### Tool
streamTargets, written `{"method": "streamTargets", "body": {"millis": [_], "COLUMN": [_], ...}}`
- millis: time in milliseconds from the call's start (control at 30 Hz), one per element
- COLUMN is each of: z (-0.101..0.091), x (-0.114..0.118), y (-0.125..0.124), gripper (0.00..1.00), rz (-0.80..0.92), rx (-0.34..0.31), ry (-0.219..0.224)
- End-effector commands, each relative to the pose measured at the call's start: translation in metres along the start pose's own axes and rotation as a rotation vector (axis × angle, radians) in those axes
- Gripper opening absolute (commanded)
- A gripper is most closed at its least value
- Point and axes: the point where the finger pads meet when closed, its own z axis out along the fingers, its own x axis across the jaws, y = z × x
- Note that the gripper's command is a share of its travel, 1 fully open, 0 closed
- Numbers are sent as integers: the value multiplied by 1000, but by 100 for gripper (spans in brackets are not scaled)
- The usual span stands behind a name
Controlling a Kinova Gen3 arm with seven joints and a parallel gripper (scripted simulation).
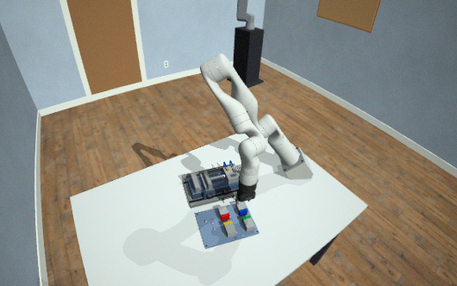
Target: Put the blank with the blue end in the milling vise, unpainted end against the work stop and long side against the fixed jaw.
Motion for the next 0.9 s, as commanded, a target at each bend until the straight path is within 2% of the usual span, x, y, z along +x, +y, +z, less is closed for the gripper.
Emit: {"method": "streamTargets", "body": {"millis": [0, 500, 600, 867], "z": [3, 46, 42, 51], "x": [1, 1, 0, 1], "y": [-2, -3, 0, -3], "gripper": [100, 100, 100, 100], "rz": [-2, -2, 1, -1], "rx": [11, 11, -4, 4], "ry": [1, 1, 0, 0]}}
